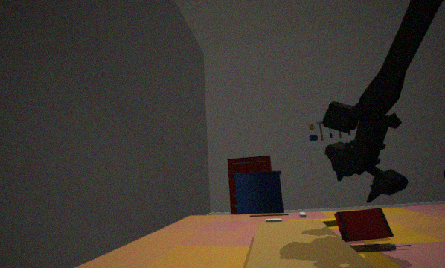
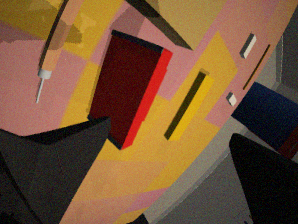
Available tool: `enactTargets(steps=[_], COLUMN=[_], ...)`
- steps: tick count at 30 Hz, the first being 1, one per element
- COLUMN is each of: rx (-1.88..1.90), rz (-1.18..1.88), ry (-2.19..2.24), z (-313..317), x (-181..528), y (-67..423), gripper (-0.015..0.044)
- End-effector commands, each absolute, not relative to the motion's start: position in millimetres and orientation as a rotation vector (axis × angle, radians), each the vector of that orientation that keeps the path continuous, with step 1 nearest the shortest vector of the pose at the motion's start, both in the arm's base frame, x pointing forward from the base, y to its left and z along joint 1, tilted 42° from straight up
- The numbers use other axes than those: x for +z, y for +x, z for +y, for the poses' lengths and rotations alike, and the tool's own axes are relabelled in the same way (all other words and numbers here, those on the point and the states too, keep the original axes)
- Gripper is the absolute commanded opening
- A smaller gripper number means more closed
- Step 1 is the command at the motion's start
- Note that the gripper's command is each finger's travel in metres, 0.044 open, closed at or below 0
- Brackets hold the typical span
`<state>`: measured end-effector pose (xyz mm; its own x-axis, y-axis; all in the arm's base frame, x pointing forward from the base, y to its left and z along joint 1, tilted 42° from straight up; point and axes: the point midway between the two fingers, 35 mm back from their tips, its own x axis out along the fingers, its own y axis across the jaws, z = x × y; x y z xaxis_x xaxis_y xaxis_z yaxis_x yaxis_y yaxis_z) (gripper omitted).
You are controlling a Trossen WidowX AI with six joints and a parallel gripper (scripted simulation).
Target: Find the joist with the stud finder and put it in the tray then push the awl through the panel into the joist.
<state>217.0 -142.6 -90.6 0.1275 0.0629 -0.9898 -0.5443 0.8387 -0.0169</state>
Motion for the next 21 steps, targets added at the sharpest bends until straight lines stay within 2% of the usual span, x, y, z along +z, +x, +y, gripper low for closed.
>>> enactTargets(steps=[1,6,11,17,21], rx=[0.936,1.300,1.572,1.679,1.681], rz=[1.281,1.056,0.699,0.418,0.409], ry=[-0.559,-0.633,-0.719,-0.782,-0.784], z=[-151.2,-158.5,-161.6,-162.4,-162.4], x=[-113.6,-133.8,-150.4,-160.0,-160.3], y=[222.4,221.3,221.9,222.4,222.4], gripper=[0.0440,0.0440,0.0440,0.0440,0.0440])
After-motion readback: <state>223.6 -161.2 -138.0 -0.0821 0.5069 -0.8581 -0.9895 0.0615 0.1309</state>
